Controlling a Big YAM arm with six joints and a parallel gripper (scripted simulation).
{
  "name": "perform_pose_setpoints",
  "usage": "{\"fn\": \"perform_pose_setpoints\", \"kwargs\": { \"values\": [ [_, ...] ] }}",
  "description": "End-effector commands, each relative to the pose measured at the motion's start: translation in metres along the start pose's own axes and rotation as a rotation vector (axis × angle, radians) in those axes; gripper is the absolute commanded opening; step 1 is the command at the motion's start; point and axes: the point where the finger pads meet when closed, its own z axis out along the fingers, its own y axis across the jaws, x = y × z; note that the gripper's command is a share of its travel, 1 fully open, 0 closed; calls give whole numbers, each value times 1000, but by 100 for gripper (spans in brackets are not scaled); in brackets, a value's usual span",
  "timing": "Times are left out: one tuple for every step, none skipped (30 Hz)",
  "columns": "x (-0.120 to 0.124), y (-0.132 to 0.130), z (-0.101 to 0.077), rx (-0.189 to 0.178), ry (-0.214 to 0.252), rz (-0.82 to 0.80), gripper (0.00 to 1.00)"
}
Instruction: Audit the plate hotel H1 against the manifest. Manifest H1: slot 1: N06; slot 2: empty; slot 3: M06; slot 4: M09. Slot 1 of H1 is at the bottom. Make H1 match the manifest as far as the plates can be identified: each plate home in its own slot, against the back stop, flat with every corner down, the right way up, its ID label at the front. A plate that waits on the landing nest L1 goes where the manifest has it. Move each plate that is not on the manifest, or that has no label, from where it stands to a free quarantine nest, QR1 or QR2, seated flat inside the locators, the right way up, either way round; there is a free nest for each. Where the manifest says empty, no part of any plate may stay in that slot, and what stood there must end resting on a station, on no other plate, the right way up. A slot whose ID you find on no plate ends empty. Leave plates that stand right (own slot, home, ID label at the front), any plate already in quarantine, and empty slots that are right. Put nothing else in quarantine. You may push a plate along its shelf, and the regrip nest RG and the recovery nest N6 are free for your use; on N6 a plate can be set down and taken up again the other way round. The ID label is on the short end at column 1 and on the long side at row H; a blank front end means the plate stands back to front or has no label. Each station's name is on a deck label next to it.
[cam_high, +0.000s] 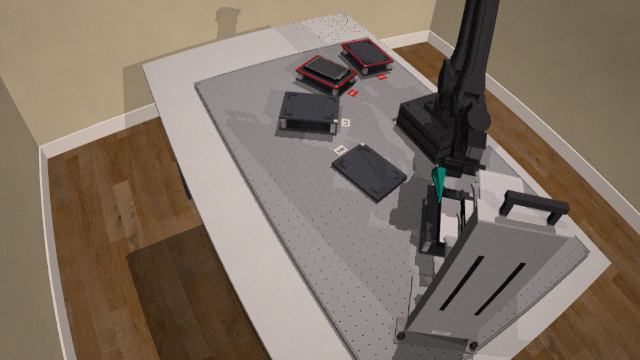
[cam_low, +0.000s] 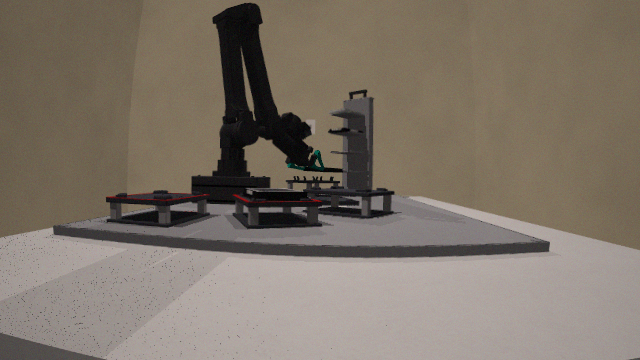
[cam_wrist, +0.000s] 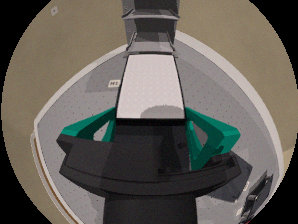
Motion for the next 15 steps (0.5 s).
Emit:
{"fn": "perform_pose_setpoints", "kwargs": {
  "values": [
    [-7, 4, -2, -8, -33, 9, 86],
    [-8, 4, -3, -7, -40, 10, 86],
    [-9, 3, -5, -6, -44, 10, 86],
    [-8, 3, -6, -6, -44, 11, 86],
    [-6, 3, -6, -6, -42, 10, 86],
    [-4, 3, -7, -7, -38, 10, 86],
    [-3, 4, -8, -7, -36, 9, 86],
    [-2, 4, -9, -7, -38, 9, 86],
    [-2, 3, -10, -7, -42, 10, 86],
    [-2, 3, -11, -6, -44, 11, 86],
    [-2, 3, -12, -6, -44, 11, 86],
    [0, 3, -13, -7, -40, 10, 86],
    [3, 4, -14, -8, -35, 9, 86],
    [3, 4, -14, -8, -35, 9, 86],
    [3, 4, -14, -8, -35, 9, 86]
  ]
}}
